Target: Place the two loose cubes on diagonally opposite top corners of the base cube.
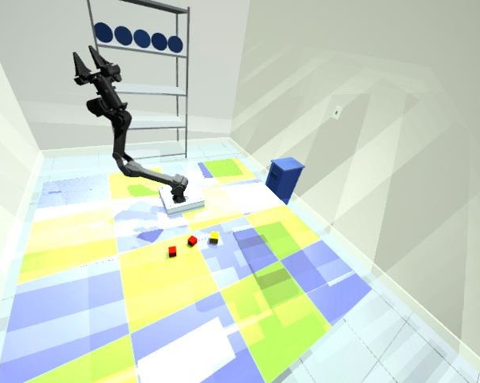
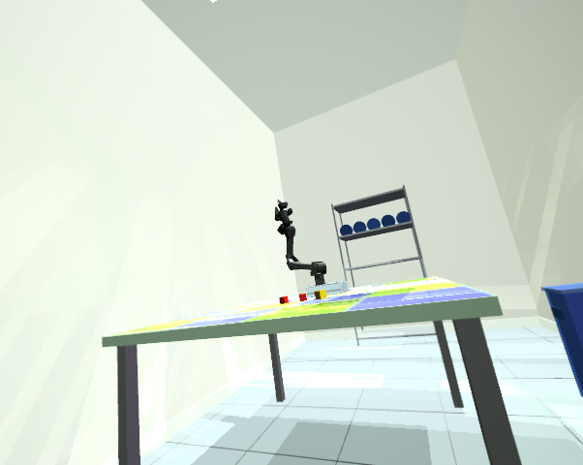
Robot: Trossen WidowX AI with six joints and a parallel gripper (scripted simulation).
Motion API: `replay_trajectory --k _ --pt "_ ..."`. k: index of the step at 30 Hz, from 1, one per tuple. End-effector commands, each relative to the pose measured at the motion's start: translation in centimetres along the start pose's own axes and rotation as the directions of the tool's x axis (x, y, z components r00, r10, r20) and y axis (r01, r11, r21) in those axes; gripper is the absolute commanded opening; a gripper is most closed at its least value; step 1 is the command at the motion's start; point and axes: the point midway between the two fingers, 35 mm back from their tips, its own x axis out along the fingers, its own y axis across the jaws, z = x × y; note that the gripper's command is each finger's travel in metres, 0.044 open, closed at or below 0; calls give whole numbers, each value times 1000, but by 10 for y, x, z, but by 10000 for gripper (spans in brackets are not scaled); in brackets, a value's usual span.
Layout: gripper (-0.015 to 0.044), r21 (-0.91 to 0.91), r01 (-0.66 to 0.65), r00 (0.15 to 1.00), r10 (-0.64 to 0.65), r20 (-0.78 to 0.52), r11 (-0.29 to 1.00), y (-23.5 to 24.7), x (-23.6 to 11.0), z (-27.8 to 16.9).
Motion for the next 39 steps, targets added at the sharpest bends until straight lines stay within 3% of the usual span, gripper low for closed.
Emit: replay_trajectory --k 1,5,13,22,30,39 --pt "374 5 -6 1000 6 3 1000 2 0 1" --pt "269 88 -138 989 133 60 987 46 -5 21" --pt "265 209 -463 886 451 106 861 171 -23 59" --pt "265 354 -715 658 751 51 603 300 -77 63" --pt "265 520 -772 385 920 -76 366 393 -149 36" --pt "265 726 -650 38 964 -265 225 461 -244 -20"
